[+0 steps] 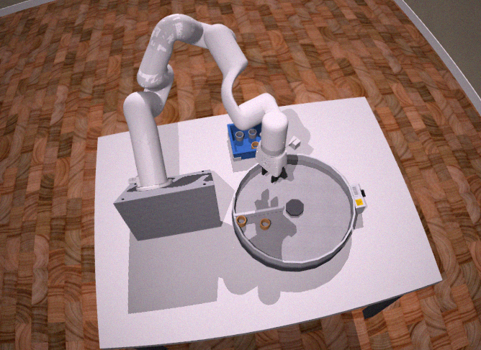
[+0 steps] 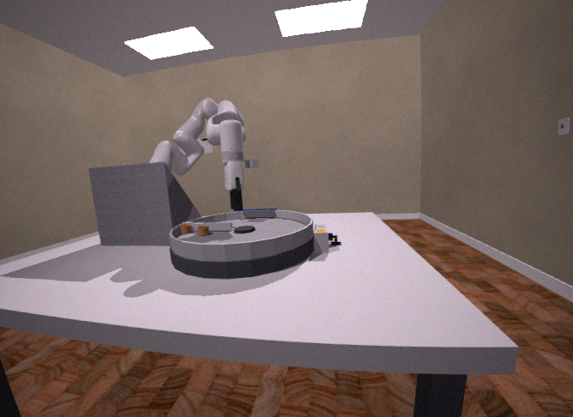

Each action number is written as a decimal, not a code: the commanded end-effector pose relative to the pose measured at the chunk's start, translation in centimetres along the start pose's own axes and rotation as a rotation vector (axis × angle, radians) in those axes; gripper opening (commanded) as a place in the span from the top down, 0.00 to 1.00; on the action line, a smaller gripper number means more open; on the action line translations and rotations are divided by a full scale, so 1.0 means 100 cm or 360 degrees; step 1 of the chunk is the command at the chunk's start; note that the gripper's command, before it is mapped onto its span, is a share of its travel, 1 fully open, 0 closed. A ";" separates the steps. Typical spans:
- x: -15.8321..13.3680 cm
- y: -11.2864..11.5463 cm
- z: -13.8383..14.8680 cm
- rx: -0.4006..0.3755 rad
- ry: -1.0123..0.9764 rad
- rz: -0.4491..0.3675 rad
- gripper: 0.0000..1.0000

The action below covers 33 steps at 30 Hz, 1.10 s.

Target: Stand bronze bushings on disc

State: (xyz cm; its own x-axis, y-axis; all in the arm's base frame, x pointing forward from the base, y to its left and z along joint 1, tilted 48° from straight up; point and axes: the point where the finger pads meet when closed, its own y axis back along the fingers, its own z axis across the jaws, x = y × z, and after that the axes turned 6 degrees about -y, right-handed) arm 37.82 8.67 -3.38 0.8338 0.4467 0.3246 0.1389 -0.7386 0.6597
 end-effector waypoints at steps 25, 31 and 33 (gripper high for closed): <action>0.105 0.005 -0.200 -0.0046 -0.0005 0.0007 0.59; 0.110 0.005 -0.208 -0.0046 -0.0005 0.0007 0.59; 0.110 0.005 -0.208 -0.0046 -0.0005 0.0007 0.59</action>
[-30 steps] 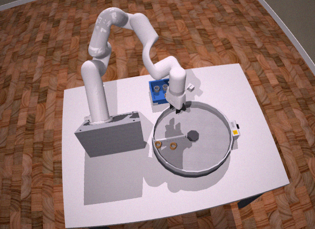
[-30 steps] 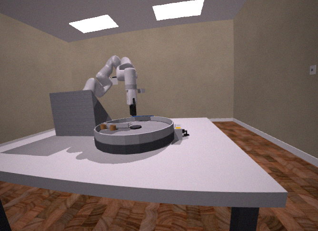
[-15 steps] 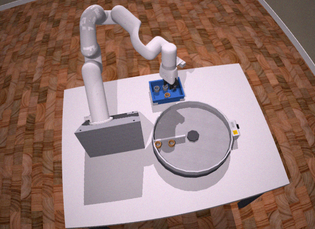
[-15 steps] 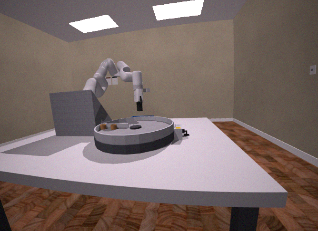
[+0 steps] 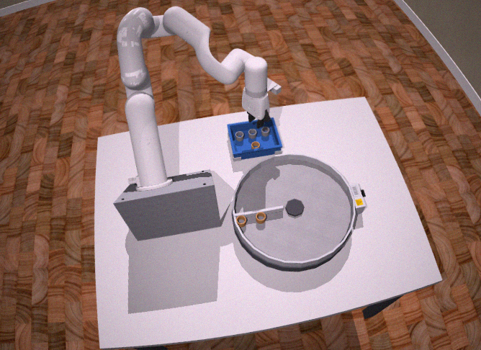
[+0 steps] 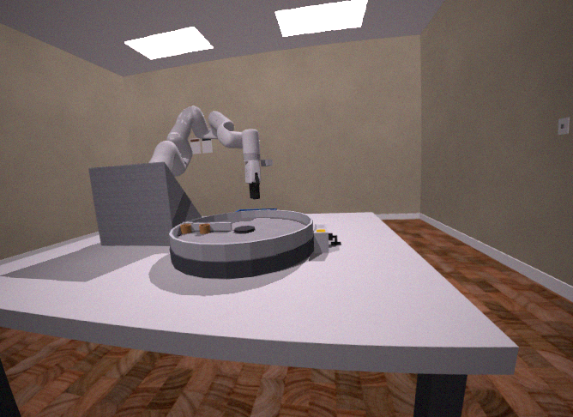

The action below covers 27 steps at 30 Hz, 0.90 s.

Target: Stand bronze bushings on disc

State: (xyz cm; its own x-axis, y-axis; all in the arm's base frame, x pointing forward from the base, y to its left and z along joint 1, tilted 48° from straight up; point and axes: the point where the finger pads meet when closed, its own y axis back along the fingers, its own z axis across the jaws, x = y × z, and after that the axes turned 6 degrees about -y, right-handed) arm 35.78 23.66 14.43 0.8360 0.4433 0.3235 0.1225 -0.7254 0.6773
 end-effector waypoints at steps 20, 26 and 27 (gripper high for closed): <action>0.002 0.001 -0.001 -0.0003 0.0001 0.0003 0.59; 0.001 0.001 0.000 -0.0003 0.0023 0.0003 0.59; 0.000 0.001 0.001 -0.0003 0.0042 0.0004 0.59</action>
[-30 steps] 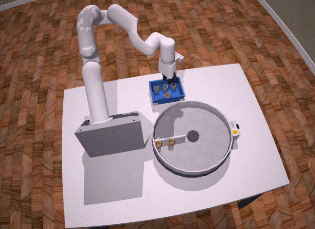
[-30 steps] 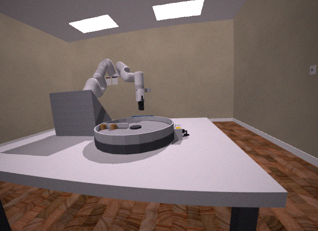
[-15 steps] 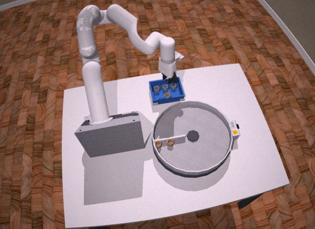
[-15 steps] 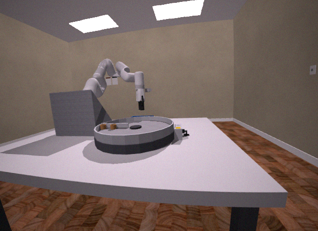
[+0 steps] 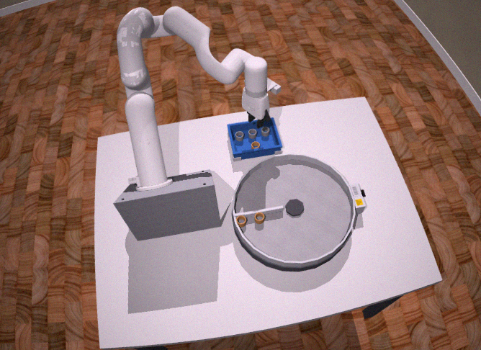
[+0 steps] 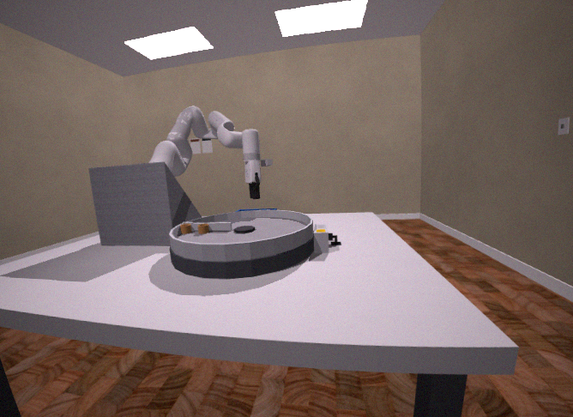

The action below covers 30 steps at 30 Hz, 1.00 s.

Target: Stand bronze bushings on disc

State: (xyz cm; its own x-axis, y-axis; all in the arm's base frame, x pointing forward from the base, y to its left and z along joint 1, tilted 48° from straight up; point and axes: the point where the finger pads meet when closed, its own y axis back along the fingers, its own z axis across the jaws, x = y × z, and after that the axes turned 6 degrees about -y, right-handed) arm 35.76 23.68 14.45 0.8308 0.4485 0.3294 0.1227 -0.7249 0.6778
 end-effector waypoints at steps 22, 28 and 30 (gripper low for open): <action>-0.026 0.002 0.029 -0.0001 0.0610 0.0007 0.59; -0.026 0.002 0.029 -0.0001 0.0610 0.0007 0.59; -0.026 0.002 0.029 -0.0001 0.0610 0.0007 0.59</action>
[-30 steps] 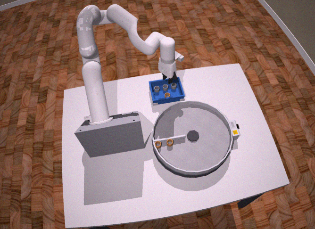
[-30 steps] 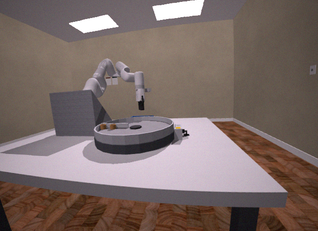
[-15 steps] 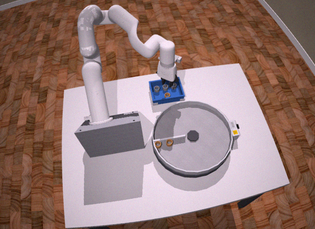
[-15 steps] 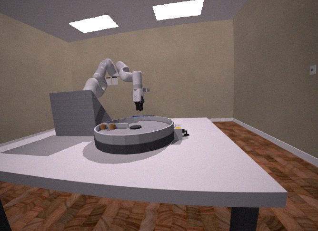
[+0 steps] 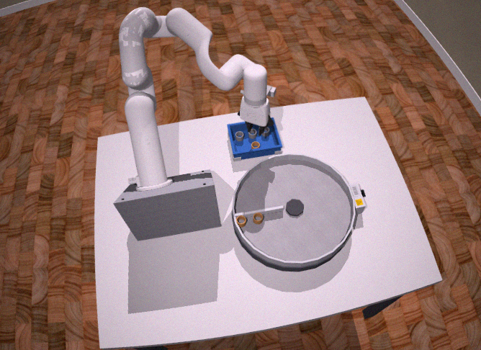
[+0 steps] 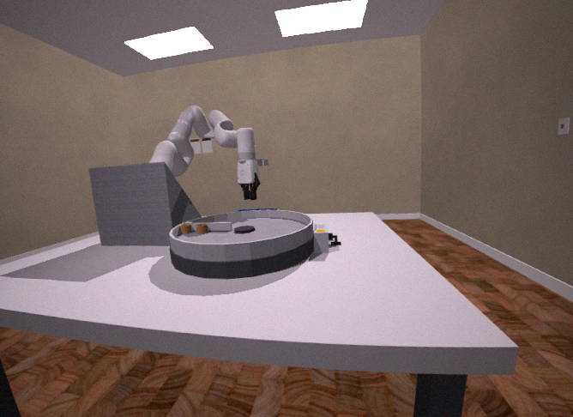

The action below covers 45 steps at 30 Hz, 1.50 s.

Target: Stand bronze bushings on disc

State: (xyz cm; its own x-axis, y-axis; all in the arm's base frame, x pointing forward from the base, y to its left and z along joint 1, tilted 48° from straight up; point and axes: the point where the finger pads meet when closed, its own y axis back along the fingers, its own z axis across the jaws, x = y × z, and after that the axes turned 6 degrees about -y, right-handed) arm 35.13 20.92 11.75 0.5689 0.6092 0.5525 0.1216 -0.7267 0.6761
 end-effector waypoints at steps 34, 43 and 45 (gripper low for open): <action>-0.001 -0.033 0.002 -0.0003 0.0003 0.0003 0.59; -0.001 -0.054 0.002 -0.0003 0.0003 0.0003 0.59; -0.001 -0.055 0.002 -0.0004 0.0003 0.0003 0.59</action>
State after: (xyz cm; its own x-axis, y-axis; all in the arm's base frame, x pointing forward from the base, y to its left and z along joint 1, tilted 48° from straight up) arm 34.41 24.49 8.14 0.5685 0.6102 0.5518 0.1228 -0.7261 0.6765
